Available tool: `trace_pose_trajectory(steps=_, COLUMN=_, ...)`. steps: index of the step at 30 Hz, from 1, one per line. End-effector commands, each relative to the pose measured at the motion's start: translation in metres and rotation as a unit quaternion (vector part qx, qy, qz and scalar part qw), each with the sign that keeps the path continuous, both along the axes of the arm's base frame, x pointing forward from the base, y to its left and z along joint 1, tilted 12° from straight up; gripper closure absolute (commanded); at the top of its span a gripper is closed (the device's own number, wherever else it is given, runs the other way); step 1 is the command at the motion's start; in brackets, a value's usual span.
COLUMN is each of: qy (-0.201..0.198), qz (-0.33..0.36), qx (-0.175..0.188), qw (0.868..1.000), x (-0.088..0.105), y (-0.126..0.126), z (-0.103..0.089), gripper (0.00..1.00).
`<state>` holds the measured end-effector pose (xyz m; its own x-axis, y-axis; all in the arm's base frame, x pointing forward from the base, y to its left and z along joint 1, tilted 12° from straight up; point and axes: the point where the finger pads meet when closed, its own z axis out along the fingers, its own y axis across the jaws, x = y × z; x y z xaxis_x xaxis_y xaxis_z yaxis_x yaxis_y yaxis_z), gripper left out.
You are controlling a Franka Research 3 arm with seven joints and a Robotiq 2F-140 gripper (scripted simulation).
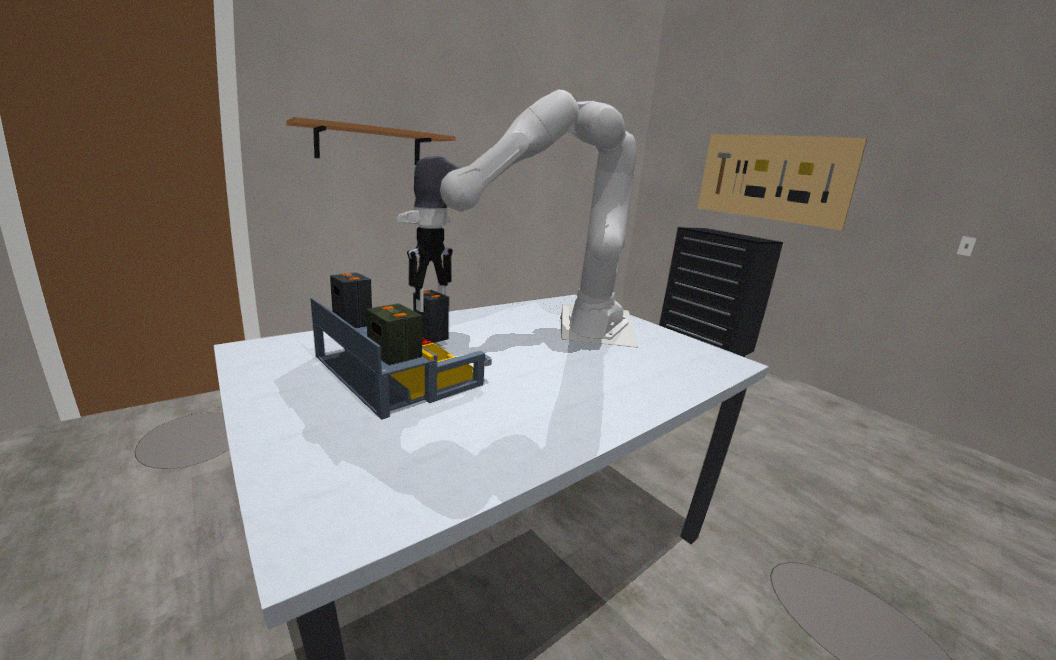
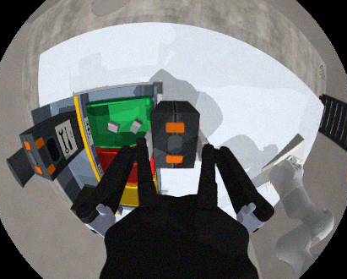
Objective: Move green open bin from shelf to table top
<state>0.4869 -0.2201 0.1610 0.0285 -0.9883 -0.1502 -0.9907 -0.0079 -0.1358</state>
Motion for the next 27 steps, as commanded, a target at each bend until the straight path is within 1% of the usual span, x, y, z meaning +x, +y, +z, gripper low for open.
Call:
trace_pose_trajectory(steps=1, qy=-0.008, qz=0.000, qx=-0.009, qw=1.000, x=0.0036, y=-0.0083, z=0.0087, gripper=1.00)
trace_pose_trajectory(steps=11, qy=-0.008, qz=0.000, qx=-0.009, qw=1.000, x=0.0036, y=-0.0083, z=0.0087, gripper=1.00)
trace_pose_trajectory(steps=12, qy=-0.002, qz=0.000, qx=-0.002, qw=1.000, x=0.0011, y=-0.0019, z=0.0025, gripper=1.00)
trace_pose_trajectory(steps=16, qy=-0.008, qz=0.000, qx=-0.009, qw=1.000, x=0.0036, y=-0.0082, z=0.0087, gripper=1.00)
trace_pose_trajectory(steps=27, qy=-0.008, qz=0.000, qx=-0.009, qw=1.000, x=0.0036, y=-0.0082, z=0.0087, gripper=1.00)
